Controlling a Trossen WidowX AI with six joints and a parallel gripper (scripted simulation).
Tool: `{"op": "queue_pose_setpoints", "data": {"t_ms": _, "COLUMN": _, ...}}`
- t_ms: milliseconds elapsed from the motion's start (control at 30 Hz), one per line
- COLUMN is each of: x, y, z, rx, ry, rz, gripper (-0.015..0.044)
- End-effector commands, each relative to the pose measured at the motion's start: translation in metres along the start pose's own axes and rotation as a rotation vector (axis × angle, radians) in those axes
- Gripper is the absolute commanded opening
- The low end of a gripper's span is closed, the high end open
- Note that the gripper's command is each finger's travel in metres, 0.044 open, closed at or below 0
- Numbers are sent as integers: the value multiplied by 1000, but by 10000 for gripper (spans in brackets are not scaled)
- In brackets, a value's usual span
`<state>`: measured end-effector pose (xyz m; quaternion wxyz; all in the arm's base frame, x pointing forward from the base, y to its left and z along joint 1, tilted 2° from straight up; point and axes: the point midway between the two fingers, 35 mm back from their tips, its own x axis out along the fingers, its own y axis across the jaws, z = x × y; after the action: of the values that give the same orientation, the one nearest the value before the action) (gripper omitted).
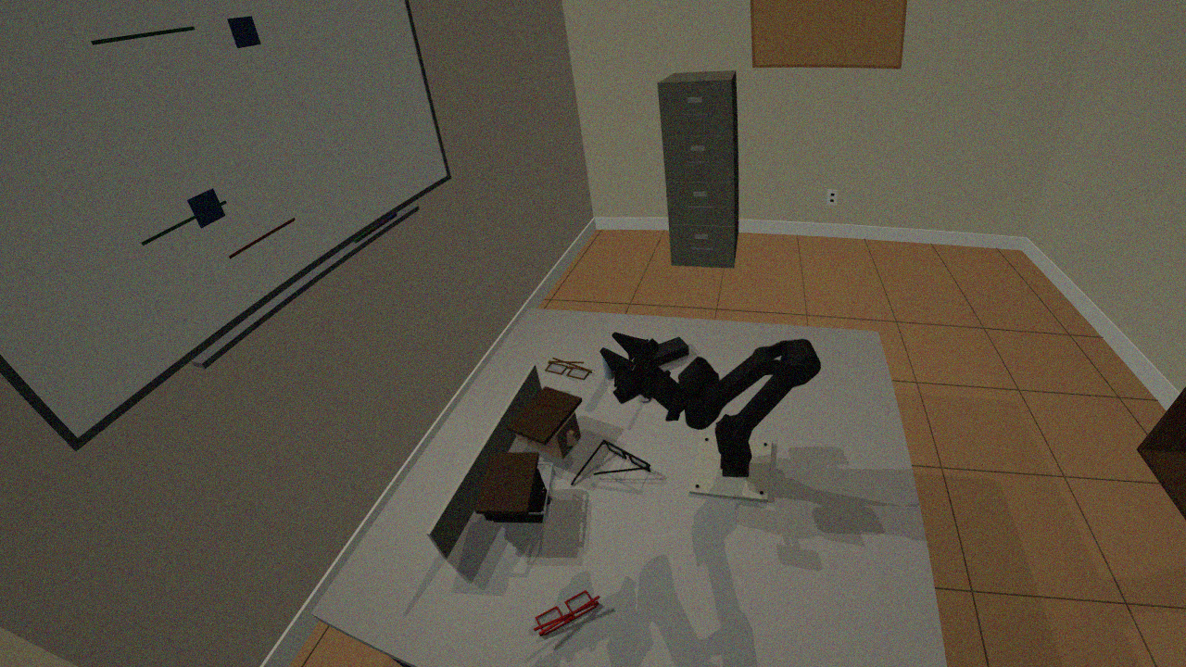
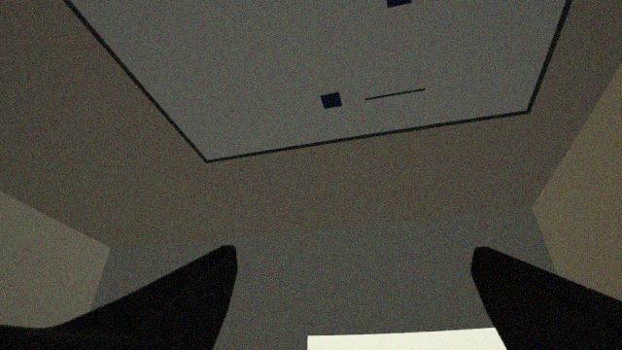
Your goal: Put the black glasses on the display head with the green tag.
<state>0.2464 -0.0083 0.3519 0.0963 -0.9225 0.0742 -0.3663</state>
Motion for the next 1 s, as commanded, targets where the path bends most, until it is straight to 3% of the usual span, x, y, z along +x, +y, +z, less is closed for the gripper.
{"op": "queue_pose_setpoints", "data": {"t_ms": 0, "x": 0, "y": 0, "z": 0, "rx": 0, "ry": 0, "rz": 0, "gripper": 426}}
{"op": "queue_pose_setpoints", "data": {"t_ms": 233, "x": 0, "y": 0, "z": 0, "rx": 0, "ry": 0, "rz": 0, "gripper": 440}}
{"op": "queue_pose_setpoints", "data": {"t_ms": 300, "x": 6, "y": -2, "z": 10, "rx": -10, "ry": -45, "rz": -3, "gripper": 387}}
{"op": "queue_pose_setpoints", "data": {"t_ms": 533, "x": 37, "y": -3, "z": 112, "rx": -83, "ry": -517, "rz": 4, "gripper": 204}}
{"op": "queue_pose_setpoints", "data": {"t_ms": 733, "x": 20, "y": 11, "z": 192, "rx": -98, "ry": -985, "rz": 69, "gripper": 200}}
{"op": "queue_pose_setpoints", "data": {"t_ms": 967, "x": -29, "y": 32, "z": 234, "rx": -82, "ry": -1464, "rz": 211, "gripper": 200}}
